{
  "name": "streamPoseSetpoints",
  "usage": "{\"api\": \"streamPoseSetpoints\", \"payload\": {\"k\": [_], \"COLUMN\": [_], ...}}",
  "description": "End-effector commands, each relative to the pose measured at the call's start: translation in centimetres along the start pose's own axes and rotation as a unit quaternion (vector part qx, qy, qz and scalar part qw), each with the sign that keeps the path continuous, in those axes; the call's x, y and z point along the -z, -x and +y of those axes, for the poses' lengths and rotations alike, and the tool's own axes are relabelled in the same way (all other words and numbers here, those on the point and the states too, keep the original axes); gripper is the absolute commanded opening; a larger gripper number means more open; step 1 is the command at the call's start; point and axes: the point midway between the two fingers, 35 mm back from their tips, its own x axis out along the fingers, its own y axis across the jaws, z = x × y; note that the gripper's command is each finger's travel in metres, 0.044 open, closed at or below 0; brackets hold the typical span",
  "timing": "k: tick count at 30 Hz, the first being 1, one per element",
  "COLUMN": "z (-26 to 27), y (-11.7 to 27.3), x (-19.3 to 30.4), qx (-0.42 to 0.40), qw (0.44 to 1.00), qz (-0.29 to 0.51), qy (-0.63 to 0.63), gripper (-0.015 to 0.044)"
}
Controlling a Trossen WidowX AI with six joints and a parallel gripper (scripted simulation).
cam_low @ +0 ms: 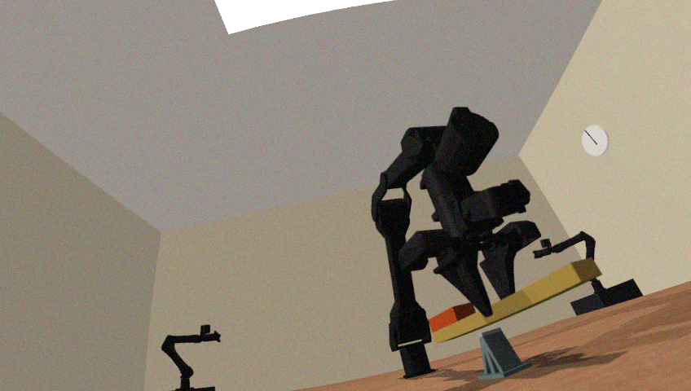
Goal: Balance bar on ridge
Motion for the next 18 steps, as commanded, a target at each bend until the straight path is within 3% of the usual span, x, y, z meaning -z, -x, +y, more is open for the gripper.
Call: {"api": "streamPoseSetpoints", "payload": {"k": [1,18], "z": [0.01,0.0], "y": [0.01,-0.14], "x": [-0.01,0.0], "qx": [-0.001,-0.001], "qw": [1.0,1.0], "qz": [-0.001,-0.001], "qy": [-0.002,-0.002], "gripper": [0.0,0.0]}}
